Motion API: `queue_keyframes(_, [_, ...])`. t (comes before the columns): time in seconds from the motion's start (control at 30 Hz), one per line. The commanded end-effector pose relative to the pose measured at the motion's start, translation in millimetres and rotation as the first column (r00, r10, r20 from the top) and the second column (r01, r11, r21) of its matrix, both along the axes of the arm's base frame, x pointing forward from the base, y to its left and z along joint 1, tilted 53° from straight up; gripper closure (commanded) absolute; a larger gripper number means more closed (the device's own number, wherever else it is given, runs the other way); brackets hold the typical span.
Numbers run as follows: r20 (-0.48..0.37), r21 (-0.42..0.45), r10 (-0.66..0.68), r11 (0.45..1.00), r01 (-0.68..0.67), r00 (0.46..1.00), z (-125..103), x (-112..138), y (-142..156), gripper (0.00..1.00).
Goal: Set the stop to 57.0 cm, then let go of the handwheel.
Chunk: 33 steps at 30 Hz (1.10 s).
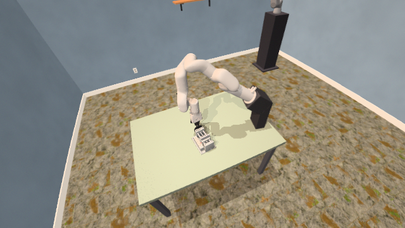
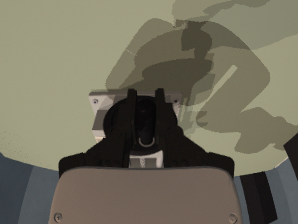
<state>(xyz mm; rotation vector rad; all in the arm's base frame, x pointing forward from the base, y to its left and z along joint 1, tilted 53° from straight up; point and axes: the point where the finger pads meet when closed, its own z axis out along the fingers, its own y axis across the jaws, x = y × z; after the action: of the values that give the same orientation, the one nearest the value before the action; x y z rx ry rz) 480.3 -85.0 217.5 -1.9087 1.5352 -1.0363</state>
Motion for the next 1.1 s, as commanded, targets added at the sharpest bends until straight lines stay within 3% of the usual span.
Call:
queue_keyframes(0.0, [0.001,0.000,0.000,1.000,0.000,1.000,0.1,-0.2,-0.3,0.94])
queue_keyframes(1.07, [0.001,0.000,0.000,1.000,0.000,1.000,-8.3,-2.3,-2.7,0.94])
